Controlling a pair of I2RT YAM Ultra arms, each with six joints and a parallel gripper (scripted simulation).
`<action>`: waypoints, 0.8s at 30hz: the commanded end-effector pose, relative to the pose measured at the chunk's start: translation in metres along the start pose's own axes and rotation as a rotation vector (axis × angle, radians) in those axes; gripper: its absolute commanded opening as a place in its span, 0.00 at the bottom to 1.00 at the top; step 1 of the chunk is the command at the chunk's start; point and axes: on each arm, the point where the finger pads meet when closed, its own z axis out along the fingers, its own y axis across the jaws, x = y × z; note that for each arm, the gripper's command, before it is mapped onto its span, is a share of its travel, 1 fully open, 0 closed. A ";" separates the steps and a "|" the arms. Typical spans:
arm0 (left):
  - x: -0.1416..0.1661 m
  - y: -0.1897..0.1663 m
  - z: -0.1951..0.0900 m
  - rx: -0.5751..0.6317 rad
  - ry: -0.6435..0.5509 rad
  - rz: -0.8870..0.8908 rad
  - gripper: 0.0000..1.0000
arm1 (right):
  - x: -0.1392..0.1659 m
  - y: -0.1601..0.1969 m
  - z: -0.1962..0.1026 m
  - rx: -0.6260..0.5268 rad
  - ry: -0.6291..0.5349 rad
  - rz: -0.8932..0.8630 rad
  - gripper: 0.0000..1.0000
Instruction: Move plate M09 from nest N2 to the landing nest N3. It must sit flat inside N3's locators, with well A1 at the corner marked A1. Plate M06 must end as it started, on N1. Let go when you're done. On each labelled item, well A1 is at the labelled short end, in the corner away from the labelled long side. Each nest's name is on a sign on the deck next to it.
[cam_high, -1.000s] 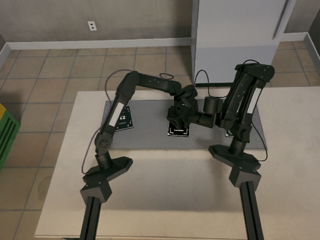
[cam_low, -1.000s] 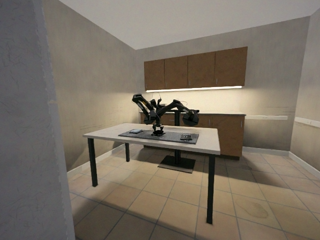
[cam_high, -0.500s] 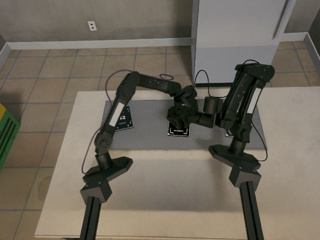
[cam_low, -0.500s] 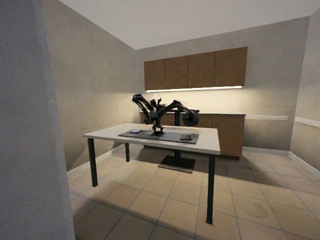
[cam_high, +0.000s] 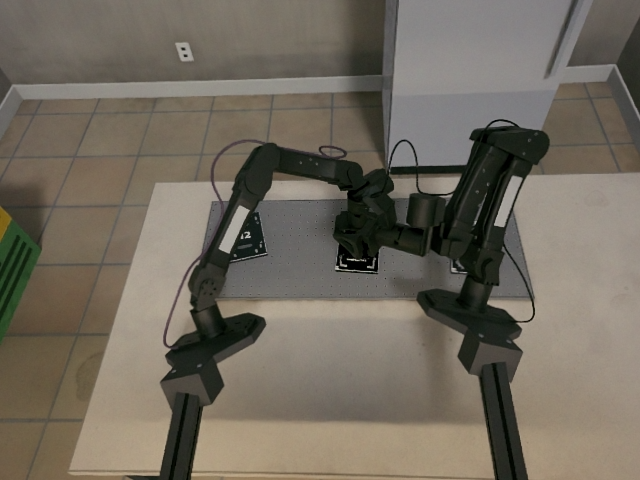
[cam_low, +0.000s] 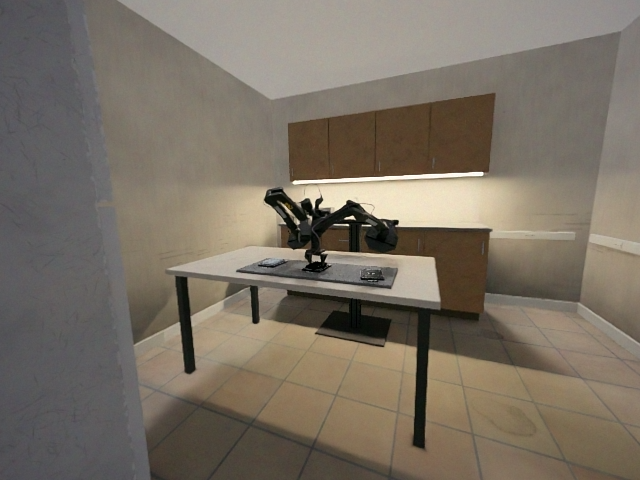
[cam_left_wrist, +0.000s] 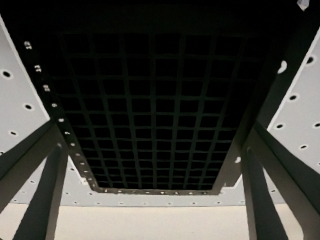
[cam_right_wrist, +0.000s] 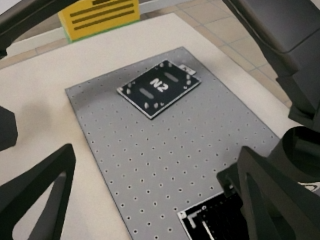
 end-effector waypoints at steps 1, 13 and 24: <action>0.002 -0.005 -0.005 0.004 0.000 0.011 0.80 | 0.003 0.005 -0.002 -0.014 0.000 -0.019 1.00; 0.002 -0.005 -0.017 0.000 -0.005 0.008 0.80 | 0.003 0.005 -0.002 -0.014 0.000 -0.019 1.00; 0.002 -0.005 -0.018 0.001 -0.006 0.010 0.80 | 0.003 0.005 -0.002 -0.014 0.000 -0.019 1.00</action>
